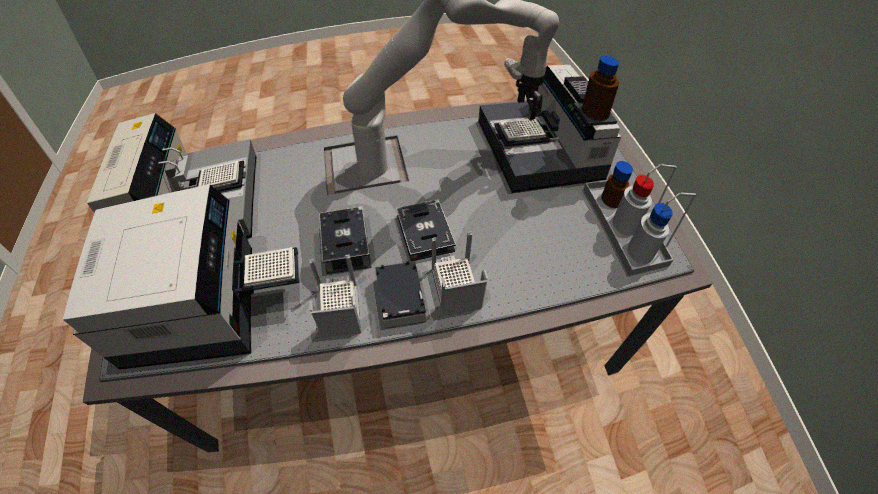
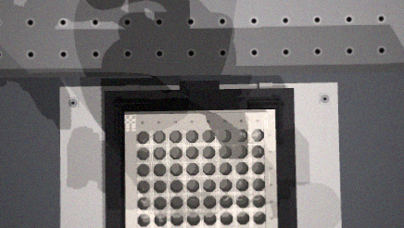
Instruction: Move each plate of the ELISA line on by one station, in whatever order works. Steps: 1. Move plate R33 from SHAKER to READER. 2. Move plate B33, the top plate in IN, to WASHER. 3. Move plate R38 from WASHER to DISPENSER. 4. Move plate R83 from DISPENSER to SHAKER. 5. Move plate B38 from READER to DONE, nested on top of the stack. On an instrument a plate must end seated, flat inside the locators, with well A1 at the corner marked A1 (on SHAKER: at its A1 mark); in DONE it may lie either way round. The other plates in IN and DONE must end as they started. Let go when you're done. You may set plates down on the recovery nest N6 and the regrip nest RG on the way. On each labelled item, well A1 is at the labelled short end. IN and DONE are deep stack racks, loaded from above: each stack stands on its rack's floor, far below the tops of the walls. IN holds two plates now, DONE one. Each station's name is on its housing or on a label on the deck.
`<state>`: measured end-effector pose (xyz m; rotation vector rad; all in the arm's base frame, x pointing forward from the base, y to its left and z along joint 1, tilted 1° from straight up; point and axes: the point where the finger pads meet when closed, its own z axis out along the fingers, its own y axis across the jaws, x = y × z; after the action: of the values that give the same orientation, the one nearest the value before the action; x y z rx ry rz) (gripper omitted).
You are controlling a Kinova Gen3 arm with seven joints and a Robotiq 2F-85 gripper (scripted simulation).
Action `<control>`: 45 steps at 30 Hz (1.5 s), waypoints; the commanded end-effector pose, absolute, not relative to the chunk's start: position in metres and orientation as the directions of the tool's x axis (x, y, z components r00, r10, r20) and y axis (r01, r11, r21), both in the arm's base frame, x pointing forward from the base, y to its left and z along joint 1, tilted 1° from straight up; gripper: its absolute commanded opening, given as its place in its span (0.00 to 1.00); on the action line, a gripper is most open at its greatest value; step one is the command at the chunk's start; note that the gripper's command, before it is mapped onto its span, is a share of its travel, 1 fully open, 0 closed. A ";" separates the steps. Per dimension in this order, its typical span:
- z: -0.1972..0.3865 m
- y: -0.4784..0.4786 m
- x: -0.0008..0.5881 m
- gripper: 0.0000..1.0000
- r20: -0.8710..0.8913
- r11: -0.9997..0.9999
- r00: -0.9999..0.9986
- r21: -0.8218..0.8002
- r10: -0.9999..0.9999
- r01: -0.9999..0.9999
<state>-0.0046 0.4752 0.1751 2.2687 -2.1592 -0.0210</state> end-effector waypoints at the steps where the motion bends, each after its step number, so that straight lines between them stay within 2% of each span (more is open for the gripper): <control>1: 0.168 0.475 -0.004 1.00 -0.003 -0.050 0.050 0.010 -0.999 -0.999; 45: 0.130 0.475 -0.004 1.00 -0.003 -0.055 0.055 0.010 -0.999 -0.998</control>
<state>-0.0053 0.4741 0.1313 2.2700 -2.1552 -0.0168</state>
